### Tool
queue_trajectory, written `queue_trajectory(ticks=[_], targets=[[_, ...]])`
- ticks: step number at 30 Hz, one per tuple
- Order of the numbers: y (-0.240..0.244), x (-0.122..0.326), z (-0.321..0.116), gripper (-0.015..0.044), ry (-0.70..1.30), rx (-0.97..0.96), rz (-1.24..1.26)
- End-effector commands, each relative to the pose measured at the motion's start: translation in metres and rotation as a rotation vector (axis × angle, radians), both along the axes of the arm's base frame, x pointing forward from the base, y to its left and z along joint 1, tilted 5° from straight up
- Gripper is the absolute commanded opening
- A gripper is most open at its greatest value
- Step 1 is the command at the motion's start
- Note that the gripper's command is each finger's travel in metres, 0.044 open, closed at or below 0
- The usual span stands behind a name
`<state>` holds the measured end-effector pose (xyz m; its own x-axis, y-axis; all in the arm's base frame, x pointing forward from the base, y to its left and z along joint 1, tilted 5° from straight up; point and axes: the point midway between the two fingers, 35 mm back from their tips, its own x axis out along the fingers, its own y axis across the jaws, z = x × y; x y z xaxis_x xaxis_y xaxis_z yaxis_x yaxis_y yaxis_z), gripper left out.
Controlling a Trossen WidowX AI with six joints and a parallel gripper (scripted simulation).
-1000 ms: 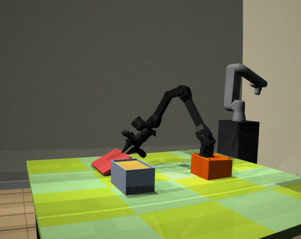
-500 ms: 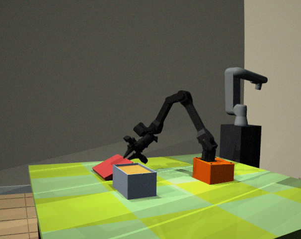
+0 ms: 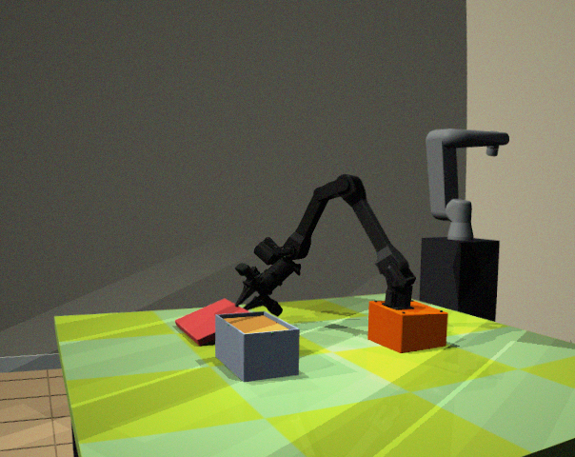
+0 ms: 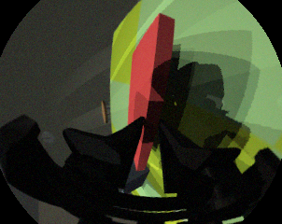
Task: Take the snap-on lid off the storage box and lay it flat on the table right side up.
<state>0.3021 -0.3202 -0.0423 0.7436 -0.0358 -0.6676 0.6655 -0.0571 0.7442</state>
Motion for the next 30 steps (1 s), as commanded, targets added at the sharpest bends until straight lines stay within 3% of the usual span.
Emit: queue_trajectory(ticks=[1, 6, 8, 14, 30], targets=[[-0.001, 0.001, 0.002, 0.0131, 0.015, 0.006, 0.0], [-0.001, 0.001, 0.002, 0.0263, 0.015, 0.006, 0.0], [-0.001, 0.001, 0.002, 0.0275, 0.015, 0.006, 0.0], [0.001, -0.011, 0.001, 0.0433, 0.016, 0.006, 0.0], [0.003, -0.043, 0.002, 0.044, 0.018, 0.006, 0.0]])
